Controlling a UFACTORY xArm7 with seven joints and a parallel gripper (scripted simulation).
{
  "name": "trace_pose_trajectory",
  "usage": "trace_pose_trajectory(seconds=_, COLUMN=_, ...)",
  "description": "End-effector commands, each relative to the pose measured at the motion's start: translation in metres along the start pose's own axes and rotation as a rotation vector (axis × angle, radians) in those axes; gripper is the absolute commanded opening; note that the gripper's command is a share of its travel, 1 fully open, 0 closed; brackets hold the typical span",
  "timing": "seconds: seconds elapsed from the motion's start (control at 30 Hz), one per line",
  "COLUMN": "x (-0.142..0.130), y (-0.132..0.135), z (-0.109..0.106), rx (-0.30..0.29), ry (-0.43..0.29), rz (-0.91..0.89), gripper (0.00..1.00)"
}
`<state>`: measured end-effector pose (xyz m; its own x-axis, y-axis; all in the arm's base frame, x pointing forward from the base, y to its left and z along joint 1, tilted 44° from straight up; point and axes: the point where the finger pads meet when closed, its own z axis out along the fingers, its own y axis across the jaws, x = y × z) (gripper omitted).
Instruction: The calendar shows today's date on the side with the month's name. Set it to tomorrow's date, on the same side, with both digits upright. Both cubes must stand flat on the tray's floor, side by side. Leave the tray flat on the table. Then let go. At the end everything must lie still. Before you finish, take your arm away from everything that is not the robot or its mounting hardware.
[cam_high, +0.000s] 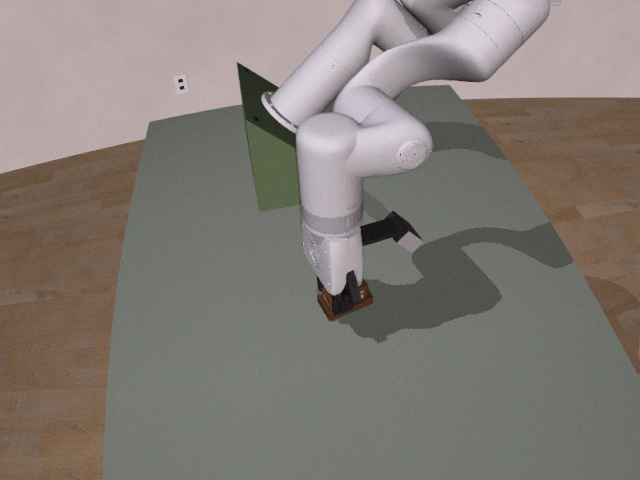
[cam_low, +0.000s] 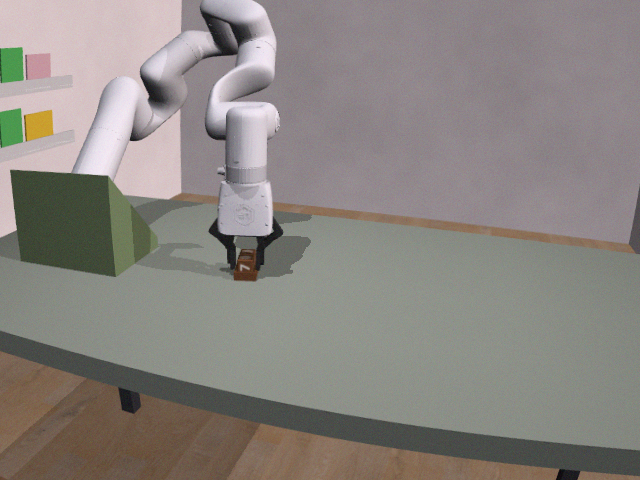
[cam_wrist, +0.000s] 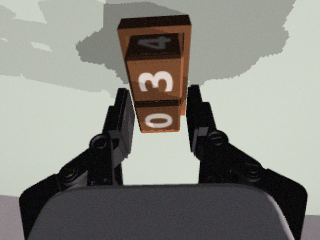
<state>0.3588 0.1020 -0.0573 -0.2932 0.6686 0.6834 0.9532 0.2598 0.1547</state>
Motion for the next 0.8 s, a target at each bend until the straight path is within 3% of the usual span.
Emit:
trace_pose_trajectory(seconds=0.0, x=-0.001, y=0.001, z=-0.002, rx=-0.003, ry=-0.003, rz=0.001, gripper=0.47)
trace_pose_trajectory(seconds=0.33, x=-0.001, y=0.001, z=-0.009, rx=-0.003, ry=-0.003, rz=0.000, gripper=0.47)
trace_pose_trajectory(seconds=0.77, x=-0.001, y=0.001, z=-0.072, rx=-0.003, ry=-0.003, rz=0.000, gripper=0.47)
